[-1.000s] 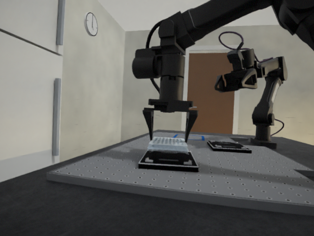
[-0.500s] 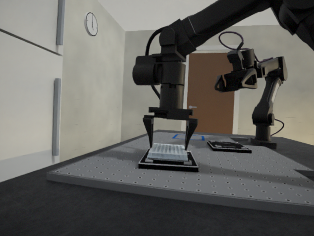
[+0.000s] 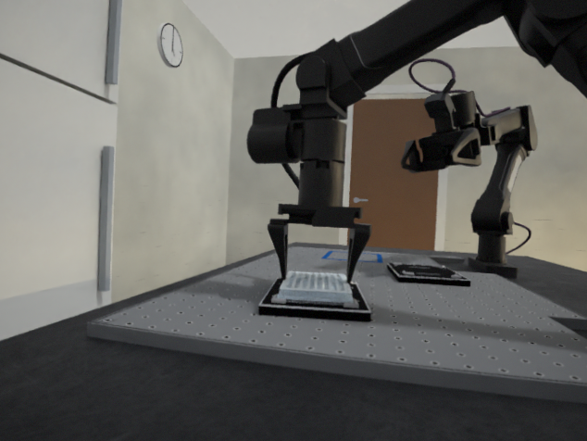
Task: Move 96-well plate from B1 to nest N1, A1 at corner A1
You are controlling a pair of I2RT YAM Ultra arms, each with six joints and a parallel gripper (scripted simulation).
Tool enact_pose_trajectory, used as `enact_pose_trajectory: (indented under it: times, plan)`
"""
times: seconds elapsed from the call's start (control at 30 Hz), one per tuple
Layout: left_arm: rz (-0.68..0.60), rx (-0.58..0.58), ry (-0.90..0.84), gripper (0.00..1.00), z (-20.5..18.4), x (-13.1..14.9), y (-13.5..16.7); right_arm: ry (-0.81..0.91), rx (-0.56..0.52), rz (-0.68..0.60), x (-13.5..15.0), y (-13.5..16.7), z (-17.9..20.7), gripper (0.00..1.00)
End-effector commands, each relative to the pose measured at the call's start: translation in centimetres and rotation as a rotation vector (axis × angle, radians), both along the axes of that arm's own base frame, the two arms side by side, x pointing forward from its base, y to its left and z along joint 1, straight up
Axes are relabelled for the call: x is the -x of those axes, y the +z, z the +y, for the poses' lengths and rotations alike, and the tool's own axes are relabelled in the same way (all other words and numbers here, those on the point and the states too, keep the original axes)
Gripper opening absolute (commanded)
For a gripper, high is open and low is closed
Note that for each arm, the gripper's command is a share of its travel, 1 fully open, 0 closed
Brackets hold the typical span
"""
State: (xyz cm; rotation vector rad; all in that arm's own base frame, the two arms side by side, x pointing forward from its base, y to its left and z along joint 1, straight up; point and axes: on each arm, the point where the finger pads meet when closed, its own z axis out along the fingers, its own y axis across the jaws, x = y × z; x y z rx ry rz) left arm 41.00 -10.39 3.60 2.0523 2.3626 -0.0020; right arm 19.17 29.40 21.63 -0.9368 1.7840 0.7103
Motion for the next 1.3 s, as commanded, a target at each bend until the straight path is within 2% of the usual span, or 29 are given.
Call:
enact_pose_trajectory:
  times: [0.0, 0.43, 0.5, 0.87, 1.27]
  plan:
    - [0.023, 0.007, 0.003, 0.77, -0.1, -0.1, 0.3, -0.002, -0.028, -0.020, 0.1, 1.2, 0.0, 1.00]
    - [0.010, 0.001, 0.001, 0.77, 0.0, -0.2, 0.4, -0.002, -0.028, -0.020, 0.1, 1.2, 0.0, 1.00]
    - [0.010, 0.001, 0.001, 1.00, 0.0, -0.2, 0.4, -0.002, -0.028, -0.020, 0.1, 1.2, 0.0, 1.00]
    - [-0.040, 0.024, 0.003, 1.00, -0.7, -0.2, 2.7, -0.002, -0.028, -0.020, 0.1, 1.2, 0.0, 1.00]
    - [-0.030, 0.020, 0.003, 1.00, 0.2, -0.5, 4.4, -0.002, -0.028, -0.020, 0.1, 1.2, 0.0, 1.00]
